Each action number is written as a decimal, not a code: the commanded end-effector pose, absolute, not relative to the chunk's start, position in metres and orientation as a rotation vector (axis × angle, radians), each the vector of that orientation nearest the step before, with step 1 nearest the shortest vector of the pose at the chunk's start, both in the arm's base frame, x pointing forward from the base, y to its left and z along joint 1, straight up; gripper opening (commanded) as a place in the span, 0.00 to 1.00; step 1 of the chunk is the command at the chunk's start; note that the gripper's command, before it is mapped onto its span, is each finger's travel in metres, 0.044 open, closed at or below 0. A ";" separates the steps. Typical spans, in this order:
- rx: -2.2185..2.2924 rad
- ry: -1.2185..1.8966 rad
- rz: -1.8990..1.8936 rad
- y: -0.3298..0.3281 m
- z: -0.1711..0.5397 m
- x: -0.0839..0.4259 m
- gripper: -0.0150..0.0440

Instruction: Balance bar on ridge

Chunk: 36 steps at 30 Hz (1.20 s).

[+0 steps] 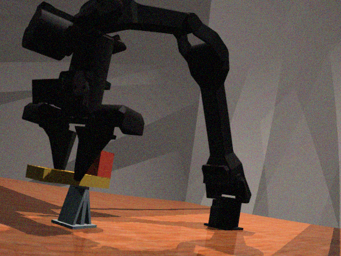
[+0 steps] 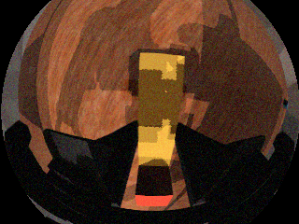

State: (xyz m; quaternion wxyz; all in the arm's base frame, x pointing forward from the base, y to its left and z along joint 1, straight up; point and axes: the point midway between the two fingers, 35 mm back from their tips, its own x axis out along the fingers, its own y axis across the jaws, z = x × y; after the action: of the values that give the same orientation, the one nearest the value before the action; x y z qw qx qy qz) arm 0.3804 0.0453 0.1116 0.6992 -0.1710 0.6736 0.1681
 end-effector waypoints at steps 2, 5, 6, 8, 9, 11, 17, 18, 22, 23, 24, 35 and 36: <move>-0.379 1.504 0.373 0.045 0.111 0.380 0.25; -0.381 1.501 0.374 0.045 0.112 0.380 0.25; -0.381 1.501 0.374 0.045 0.112 0.380 0.25; -0.381 1.501 0.374 0.045 0.112 0.380 0.25; -0.381 1.501 0.374 0.045 0.112 0.380 0.25; -0.381 1.501 0.374 0.045 0.112 0.380 0.25; -0.381 1.501 0.374 0.045 0.112 0.380 0.25; -0.381 1.501 0.374 0.045 0.112 0.380 0.25; -0.381 1.501 0.374 0.045 0.112 0.380 0.25; -0.381 1.501 0.374 0.045 0.112 0.380 0.25; -0.381 1.501 0.374 0.045 0.112 0.380 0.25; -0.381 1.501 0.374 0.045 0.112 0.380 0.30; -0.381 1.501 0.374 0.045 0.112 0.380 0.34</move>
State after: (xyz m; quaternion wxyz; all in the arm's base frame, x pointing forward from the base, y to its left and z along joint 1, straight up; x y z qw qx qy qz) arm 0.3805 0.0453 0.1118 0.6993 -0.1711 0.6734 0.1680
